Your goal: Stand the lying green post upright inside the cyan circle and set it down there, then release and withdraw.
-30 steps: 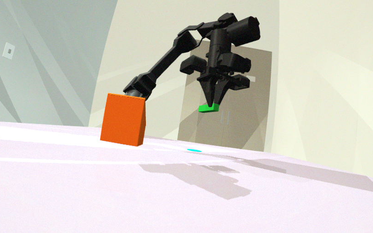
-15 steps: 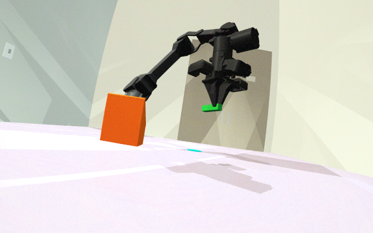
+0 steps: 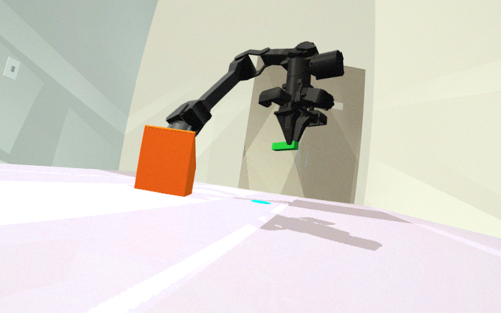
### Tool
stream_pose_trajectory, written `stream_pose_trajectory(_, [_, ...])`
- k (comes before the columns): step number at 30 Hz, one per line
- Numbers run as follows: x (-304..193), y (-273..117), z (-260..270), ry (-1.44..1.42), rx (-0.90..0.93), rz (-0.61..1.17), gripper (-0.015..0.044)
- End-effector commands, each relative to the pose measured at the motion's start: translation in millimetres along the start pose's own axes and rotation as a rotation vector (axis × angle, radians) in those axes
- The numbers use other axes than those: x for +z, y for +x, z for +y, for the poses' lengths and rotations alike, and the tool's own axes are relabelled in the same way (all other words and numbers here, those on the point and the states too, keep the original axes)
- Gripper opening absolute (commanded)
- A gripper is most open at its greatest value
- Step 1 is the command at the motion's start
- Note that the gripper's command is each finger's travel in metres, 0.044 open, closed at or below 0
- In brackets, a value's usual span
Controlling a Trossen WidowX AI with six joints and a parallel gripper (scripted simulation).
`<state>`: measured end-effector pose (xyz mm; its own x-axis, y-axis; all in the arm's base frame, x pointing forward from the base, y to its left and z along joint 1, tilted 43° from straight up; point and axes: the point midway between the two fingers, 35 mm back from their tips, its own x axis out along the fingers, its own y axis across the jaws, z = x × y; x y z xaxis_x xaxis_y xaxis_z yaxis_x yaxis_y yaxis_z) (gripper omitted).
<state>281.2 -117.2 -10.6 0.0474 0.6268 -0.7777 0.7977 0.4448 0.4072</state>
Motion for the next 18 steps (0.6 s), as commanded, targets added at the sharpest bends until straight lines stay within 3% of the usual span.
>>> stream_pose_trajectory(1, [-11.9,-1.1,11.1,-0.039,0.004,0.004,0.0023])
stream_pose_trajectory(18, [-53.2,-4.3,46.2,-0.168,0.010,0.003,0.0023])
